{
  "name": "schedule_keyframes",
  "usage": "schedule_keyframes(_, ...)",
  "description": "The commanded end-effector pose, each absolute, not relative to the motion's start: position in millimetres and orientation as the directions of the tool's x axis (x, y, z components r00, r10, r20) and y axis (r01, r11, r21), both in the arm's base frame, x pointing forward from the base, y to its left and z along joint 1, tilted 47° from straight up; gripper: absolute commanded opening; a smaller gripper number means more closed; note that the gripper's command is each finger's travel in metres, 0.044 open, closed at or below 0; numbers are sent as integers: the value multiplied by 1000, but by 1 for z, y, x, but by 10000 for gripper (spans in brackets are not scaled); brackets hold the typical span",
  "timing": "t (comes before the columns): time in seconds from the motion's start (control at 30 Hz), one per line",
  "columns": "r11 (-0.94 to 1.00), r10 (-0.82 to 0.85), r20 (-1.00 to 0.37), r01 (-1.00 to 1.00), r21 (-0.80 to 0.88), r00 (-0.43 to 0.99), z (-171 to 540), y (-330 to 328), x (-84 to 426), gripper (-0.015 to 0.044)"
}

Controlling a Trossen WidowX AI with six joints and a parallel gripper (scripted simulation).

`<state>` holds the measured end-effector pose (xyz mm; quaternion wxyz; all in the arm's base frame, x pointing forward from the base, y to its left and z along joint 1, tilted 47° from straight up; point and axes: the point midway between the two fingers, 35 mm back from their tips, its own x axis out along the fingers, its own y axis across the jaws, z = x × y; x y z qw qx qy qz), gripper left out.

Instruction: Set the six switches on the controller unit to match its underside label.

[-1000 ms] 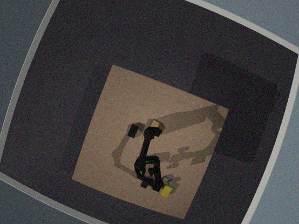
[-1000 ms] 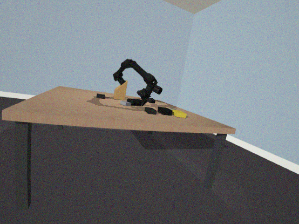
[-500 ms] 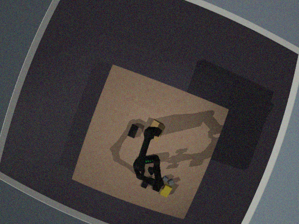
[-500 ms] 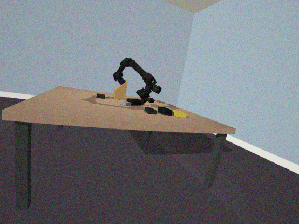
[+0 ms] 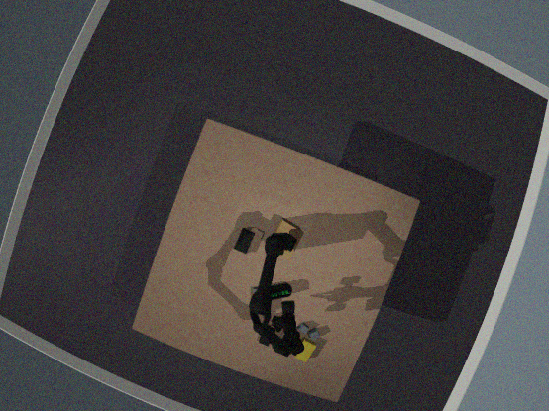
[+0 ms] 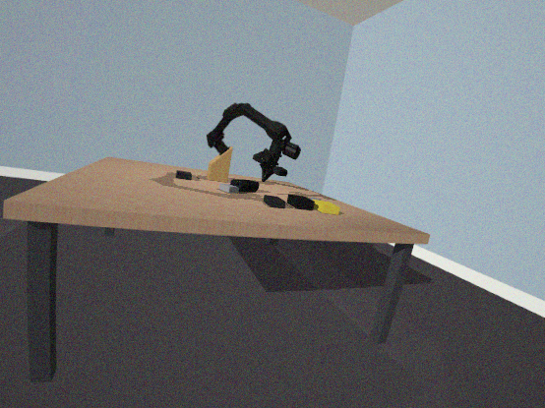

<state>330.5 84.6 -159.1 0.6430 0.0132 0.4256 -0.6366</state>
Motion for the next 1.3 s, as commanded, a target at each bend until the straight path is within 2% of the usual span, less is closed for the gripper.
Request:
schedule_keyframes(0.0, 183, -802, -567, 827, -532, -188, -157, 82, 330, 0)
schedule_keyframes(0.67, 448, -654, -756, 806, -387, 0, -103, 33, 331, 0)
schedule_keyframes(1.27, 636, -569, -786, 735, -234, 242, -55, -20, 290, 0)
